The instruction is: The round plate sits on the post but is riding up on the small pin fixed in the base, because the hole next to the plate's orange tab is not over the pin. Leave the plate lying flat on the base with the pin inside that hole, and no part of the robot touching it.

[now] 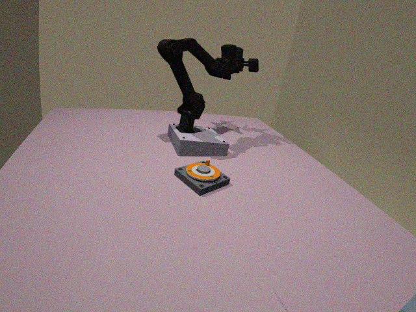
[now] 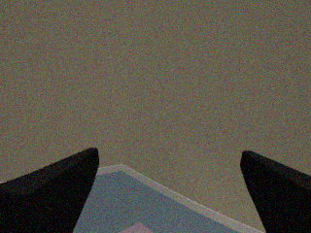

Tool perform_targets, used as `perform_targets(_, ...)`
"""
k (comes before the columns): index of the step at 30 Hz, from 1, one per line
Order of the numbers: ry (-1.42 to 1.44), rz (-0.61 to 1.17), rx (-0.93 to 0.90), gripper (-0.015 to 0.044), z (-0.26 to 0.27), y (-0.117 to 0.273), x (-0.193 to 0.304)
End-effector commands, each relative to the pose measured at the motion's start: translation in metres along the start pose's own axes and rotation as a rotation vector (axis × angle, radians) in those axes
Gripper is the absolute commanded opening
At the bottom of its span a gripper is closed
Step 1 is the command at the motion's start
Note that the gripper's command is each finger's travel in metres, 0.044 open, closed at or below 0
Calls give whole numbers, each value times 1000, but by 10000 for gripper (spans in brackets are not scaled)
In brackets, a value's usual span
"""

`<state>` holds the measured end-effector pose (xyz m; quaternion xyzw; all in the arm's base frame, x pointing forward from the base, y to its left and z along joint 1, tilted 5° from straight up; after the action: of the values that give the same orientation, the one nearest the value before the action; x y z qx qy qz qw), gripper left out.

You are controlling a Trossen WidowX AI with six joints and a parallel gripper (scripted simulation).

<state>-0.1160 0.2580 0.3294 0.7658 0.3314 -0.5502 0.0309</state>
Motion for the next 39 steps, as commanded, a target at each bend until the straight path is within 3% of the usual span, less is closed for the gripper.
perform_targets(1,0,11,5,374,-2,0,2)
perform_targets(8,-42,409,236,190,-79,23,86)
perform_targets(10,-50,450,263,138,-87,28,94)
perform_targets(15,-134,720,454,6,-137,79,144)
perform_targets(18,-166,795,519,0,-151,100,156)
perform_targets(28,-415,1144,888,0,-195,233,196)
perform_targets(32,-616,1291,1064,0,-191,301,202)
perform_targets(34,-643,1313,1095,0,-189,312,202)
perform_targets(39,-878,1448,1300,0,-166,388,191)
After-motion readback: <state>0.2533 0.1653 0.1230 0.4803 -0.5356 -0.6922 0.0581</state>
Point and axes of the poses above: the point midway between the two fingers, 35 mm back from their tips, its own y axis back along the fingers, its own z axis across the jaws, x = y × z, the point moved 2 cm from there along y, back along the fingers, and after that the axes turned 14 degrees about y, right-handed, at the moved point
